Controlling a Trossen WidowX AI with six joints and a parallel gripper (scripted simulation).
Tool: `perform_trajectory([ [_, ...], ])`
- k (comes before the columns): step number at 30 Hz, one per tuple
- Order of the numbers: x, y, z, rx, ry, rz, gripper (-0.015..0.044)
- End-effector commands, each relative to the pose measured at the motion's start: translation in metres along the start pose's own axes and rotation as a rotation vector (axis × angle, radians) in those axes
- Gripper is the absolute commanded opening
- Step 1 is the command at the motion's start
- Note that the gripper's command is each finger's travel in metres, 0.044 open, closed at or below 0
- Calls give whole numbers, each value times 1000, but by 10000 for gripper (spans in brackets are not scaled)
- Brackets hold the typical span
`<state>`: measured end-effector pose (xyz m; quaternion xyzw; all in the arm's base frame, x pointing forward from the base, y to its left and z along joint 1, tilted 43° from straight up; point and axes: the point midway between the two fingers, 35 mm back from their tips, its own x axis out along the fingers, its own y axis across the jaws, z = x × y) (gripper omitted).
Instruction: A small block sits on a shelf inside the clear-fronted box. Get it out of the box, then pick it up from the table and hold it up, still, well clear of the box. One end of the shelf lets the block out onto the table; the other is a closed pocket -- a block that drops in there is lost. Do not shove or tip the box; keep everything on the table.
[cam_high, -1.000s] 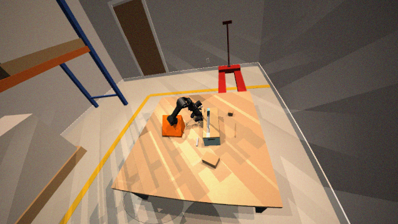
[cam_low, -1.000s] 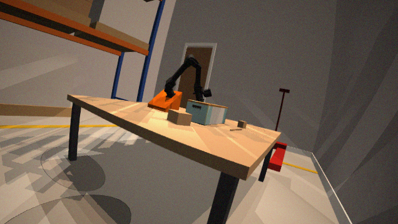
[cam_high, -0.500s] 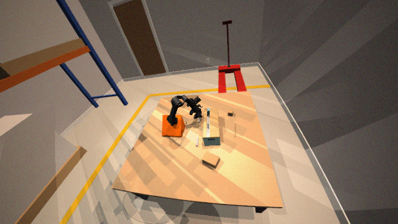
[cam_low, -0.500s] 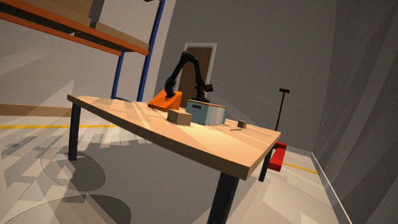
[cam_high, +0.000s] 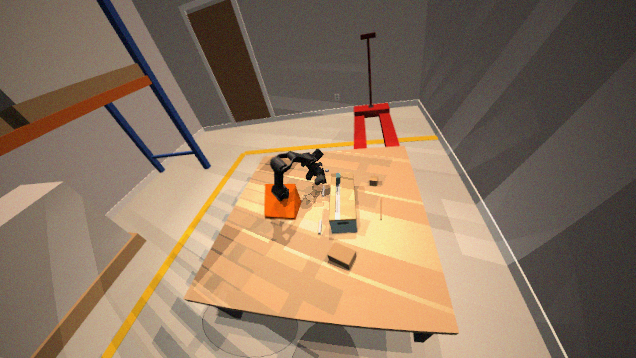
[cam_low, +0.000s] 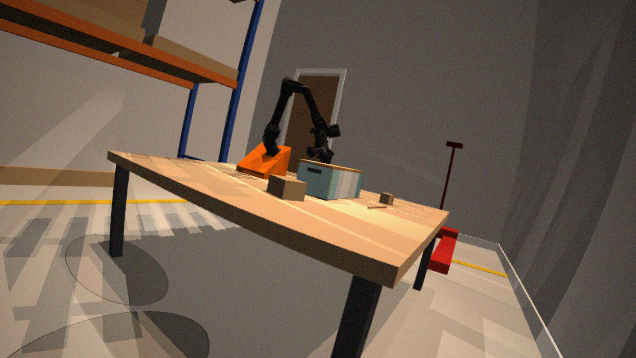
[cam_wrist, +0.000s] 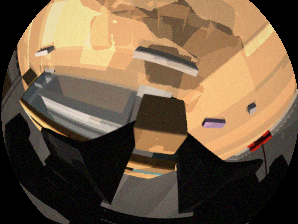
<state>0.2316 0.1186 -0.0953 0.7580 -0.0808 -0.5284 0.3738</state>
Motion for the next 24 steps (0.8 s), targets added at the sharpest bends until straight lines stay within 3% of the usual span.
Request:
perform_trajectory([
  [1,-22,-2,-9,-79,24,-49,0],
  [12,-71,-1,-13,-284,71,-143,0],
  [24,-71,-1,-13,-287,72,-145,0],
])
